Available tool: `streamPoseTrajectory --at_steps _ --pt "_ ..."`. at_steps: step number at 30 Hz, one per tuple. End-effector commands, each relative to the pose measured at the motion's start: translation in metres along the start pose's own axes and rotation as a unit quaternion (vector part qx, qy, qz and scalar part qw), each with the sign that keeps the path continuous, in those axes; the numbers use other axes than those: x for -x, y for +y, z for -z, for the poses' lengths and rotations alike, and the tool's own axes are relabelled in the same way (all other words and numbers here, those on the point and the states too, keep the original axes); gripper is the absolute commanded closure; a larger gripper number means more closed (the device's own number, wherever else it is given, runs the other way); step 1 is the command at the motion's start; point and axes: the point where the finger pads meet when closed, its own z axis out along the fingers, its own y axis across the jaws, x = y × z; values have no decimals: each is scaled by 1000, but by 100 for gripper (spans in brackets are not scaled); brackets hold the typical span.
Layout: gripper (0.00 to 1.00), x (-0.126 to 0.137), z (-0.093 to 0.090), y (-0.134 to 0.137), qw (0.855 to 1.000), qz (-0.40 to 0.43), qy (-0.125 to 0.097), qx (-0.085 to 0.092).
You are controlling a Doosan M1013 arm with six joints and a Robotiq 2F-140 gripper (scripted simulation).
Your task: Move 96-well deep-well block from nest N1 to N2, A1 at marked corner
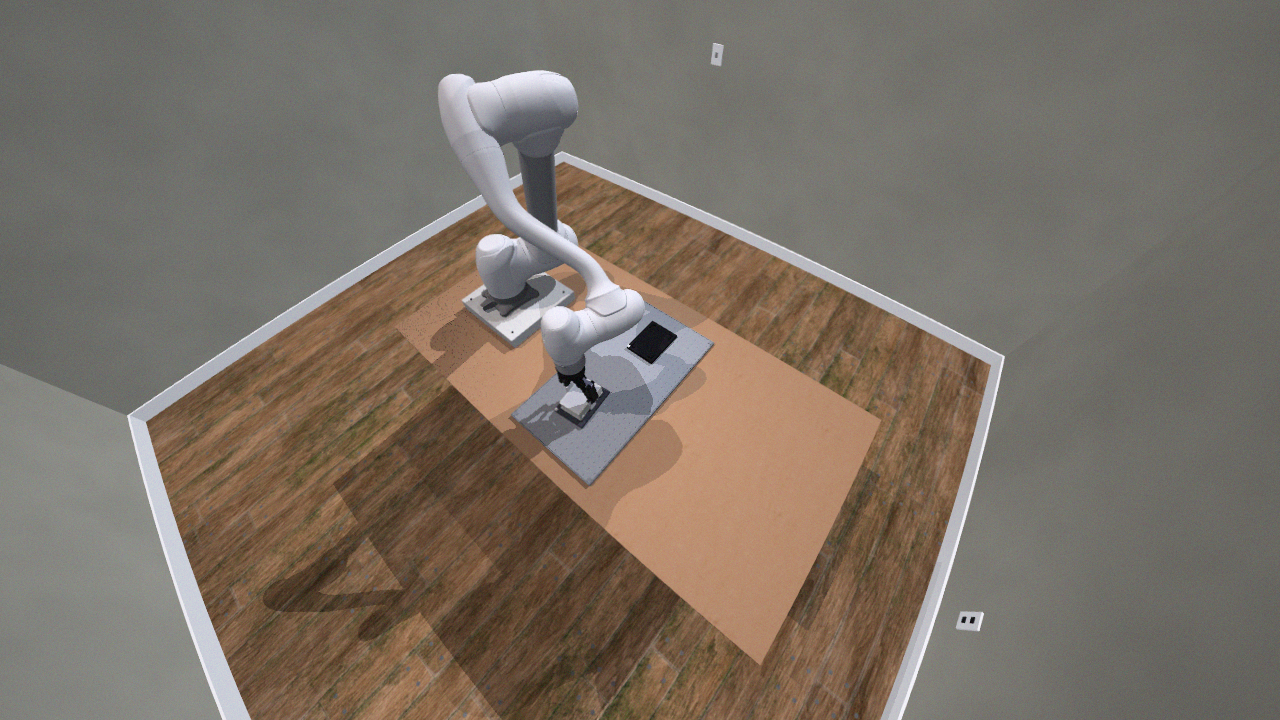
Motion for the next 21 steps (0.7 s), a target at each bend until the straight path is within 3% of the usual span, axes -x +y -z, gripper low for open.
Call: streamPoseTrajectory --at_steps 1,2,3,21 --pt "100 0 0 0 1000 0 0 0" --pt "100 0 0 0 1000 0 0 0" --pt "0 0 0 0 1000 0 0 0" --pt "0 0 0 0 1000 0 0 0"
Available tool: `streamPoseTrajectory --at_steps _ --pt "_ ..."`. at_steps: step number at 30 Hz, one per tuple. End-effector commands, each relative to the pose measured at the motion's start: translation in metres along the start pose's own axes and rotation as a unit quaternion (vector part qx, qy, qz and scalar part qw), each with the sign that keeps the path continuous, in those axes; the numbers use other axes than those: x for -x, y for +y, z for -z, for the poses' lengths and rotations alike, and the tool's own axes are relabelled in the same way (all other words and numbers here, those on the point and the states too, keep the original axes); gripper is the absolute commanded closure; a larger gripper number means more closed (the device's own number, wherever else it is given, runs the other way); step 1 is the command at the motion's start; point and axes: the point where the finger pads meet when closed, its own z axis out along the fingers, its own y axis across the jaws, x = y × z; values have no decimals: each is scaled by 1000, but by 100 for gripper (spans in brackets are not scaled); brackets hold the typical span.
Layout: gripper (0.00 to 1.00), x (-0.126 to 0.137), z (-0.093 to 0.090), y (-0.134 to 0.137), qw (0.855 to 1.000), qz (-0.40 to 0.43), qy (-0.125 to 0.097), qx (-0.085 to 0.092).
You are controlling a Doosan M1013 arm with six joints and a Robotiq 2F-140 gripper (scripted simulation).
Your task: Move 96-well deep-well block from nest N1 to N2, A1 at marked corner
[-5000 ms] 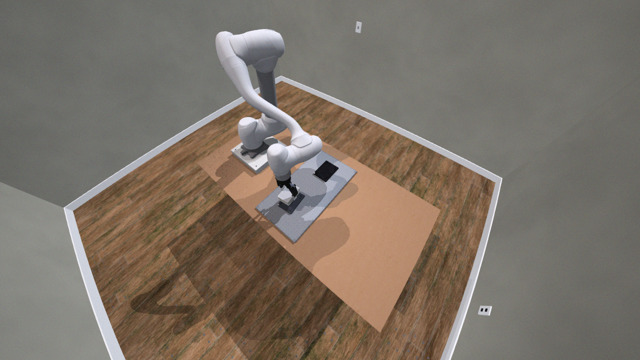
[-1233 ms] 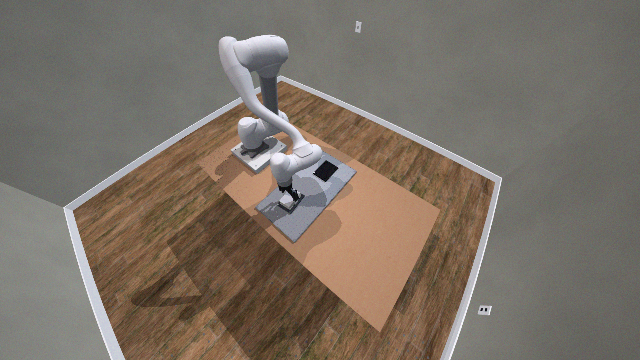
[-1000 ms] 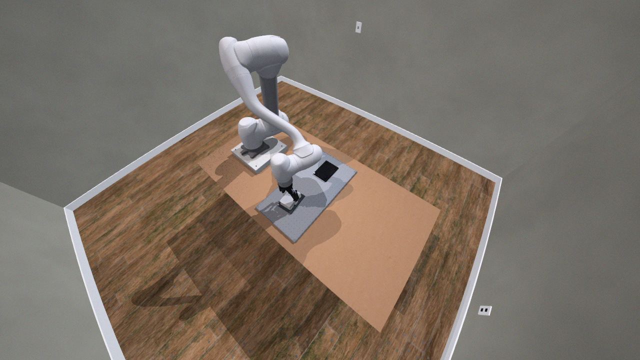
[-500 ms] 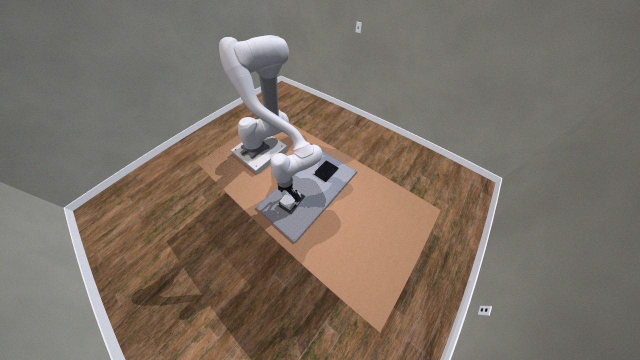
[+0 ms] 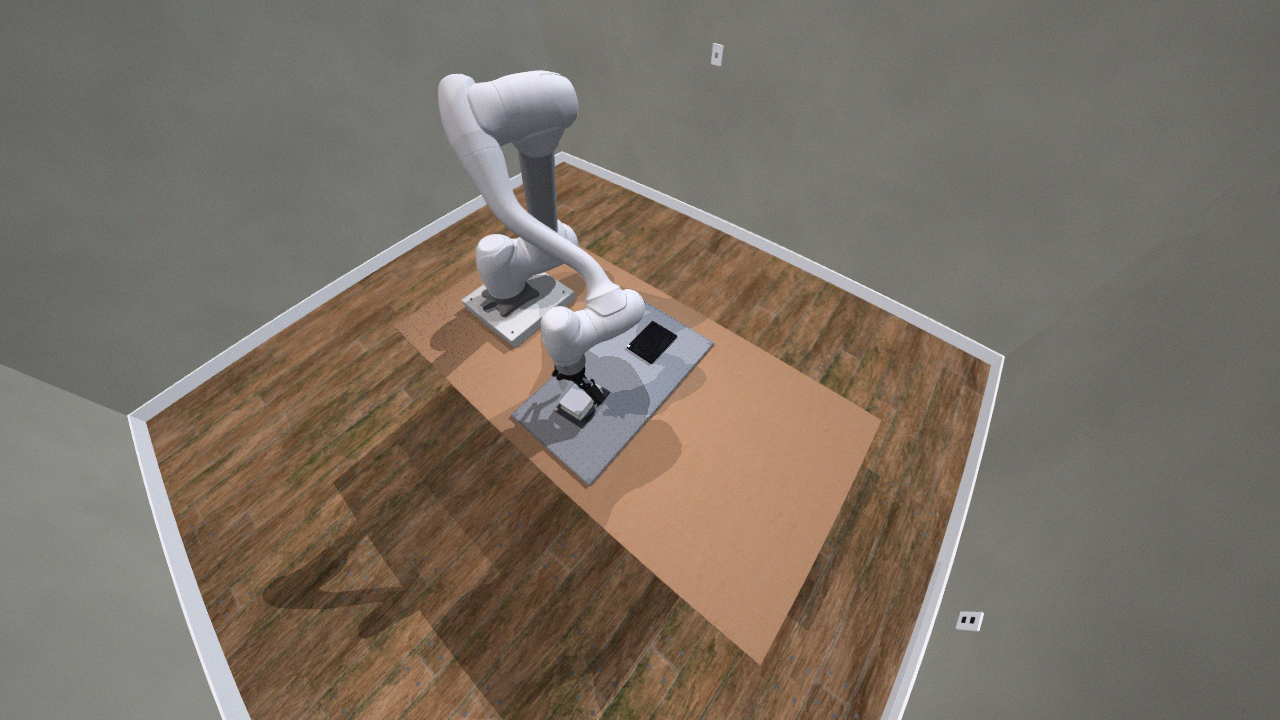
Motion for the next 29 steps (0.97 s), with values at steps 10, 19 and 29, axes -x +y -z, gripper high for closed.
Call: streamPoseTrajectory --at_steps 10,19,29 --pt "0 0 21 0 1000 0 0 0" --pt "0 0 35 0 1000 0 0 0" --pt "0 0 35 0 1000 0 0 0"
